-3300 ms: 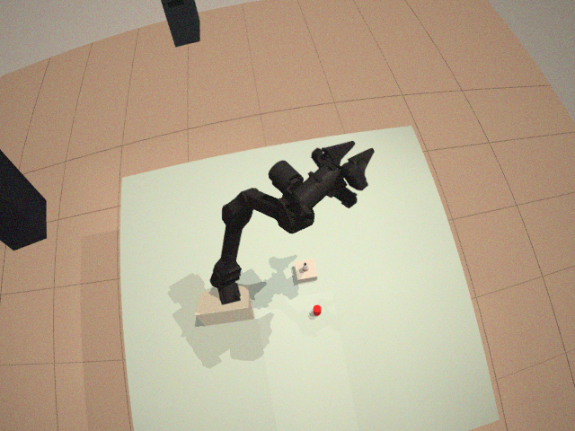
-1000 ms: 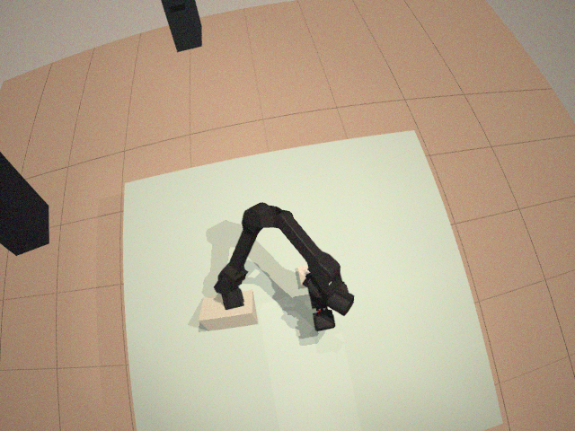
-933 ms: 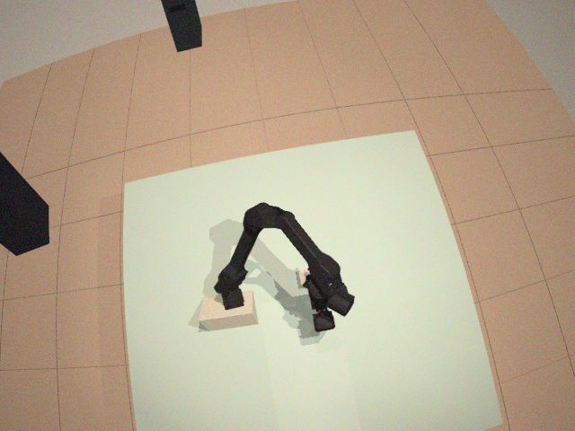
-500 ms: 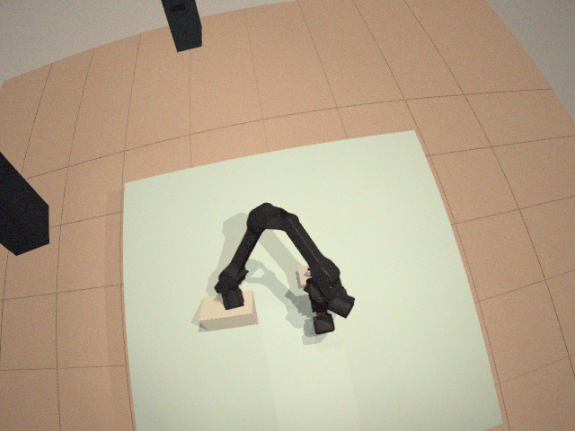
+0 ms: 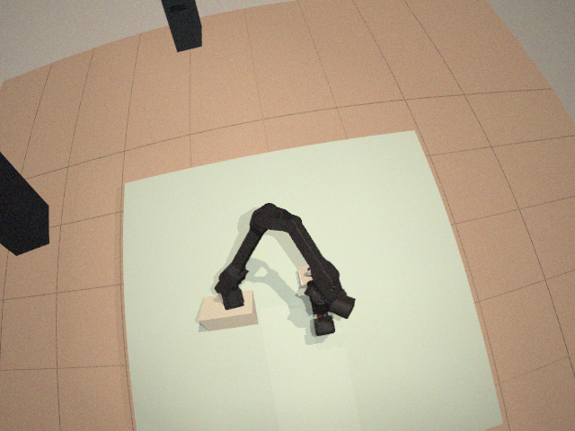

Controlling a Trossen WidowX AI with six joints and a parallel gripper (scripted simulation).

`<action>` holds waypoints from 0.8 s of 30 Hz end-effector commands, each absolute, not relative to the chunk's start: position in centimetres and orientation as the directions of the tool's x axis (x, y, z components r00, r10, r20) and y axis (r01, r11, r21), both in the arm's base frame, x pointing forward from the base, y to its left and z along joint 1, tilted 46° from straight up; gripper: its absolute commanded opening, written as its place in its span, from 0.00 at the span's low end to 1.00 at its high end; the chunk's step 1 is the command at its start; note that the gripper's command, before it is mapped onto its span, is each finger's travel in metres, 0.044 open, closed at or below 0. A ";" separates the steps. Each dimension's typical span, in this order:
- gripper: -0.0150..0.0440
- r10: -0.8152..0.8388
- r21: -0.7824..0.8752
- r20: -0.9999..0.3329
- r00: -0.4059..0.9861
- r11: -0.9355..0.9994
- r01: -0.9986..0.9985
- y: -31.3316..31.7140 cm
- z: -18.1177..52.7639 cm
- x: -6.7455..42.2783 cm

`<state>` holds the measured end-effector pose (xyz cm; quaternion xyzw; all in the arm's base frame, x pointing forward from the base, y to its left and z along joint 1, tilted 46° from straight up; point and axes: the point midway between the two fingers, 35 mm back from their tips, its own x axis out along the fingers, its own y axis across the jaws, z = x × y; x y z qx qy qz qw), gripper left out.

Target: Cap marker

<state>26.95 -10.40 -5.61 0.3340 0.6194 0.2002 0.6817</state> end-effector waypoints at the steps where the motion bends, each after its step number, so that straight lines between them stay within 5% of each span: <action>1: 0.65 0.690 0.707 -0.707 0.152 0.692 0.148 -9.8 -6.2 27.0; 16: 0.65 0.692 0.709 -0.706 0.152 0.690 0.147 -8.2 -7.7 27.3; 20: 0.47 0.692 0.709 -0.706 0.152 0.690 0.147 -8.2 -7.7 27.3; 24: 0.43 0.692 0.709 -0.706 0.152 0.690 0.147 -8.2 -7.7 27.3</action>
